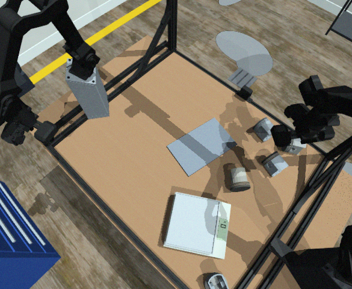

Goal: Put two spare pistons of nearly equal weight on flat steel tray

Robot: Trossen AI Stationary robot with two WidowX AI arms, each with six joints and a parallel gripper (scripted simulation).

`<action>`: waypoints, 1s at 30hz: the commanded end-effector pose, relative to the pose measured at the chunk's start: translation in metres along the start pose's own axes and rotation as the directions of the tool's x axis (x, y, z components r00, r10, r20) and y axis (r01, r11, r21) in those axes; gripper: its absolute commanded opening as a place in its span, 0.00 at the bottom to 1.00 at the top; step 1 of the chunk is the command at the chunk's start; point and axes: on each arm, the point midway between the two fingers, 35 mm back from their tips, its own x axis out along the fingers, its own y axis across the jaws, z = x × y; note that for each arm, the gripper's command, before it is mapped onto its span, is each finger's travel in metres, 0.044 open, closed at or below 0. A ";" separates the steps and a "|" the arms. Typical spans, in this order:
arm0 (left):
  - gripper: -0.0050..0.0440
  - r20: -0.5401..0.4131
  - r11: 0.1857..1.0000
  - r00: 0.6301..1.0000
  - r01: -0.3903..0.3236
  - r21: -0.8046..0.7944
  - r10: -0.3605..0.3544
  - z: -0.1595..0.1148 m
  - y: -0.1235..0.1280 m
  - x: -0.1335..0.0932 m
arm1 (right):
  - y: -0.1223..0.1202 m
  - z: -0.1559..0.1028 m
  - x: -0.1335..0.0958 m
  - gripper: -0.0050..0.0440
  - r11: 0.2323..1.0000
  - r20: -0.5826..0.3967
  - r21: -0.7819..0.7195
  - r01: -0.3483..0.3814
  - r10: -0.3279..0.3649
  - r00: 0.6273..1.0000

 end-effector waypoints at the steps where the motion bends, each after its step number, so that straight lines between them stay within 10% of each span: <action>1: 0.87 -0.011 1.000 1.000 0.001 -0.026 -0.001 -0.003 0.005 0.003 | 0.000 0.000 0.000 1.00 1.000 -0.001 -0.001 -0.002 0.002 1.000; 30: 0.87 -0.083 0.932 0.996 -0.012 -0.363 -0.019 -0.057 0.115 0.020 | 0.000 0.000 0.000 1.00 1.000 -0.001 -0.001 -0.002 0.002 1.000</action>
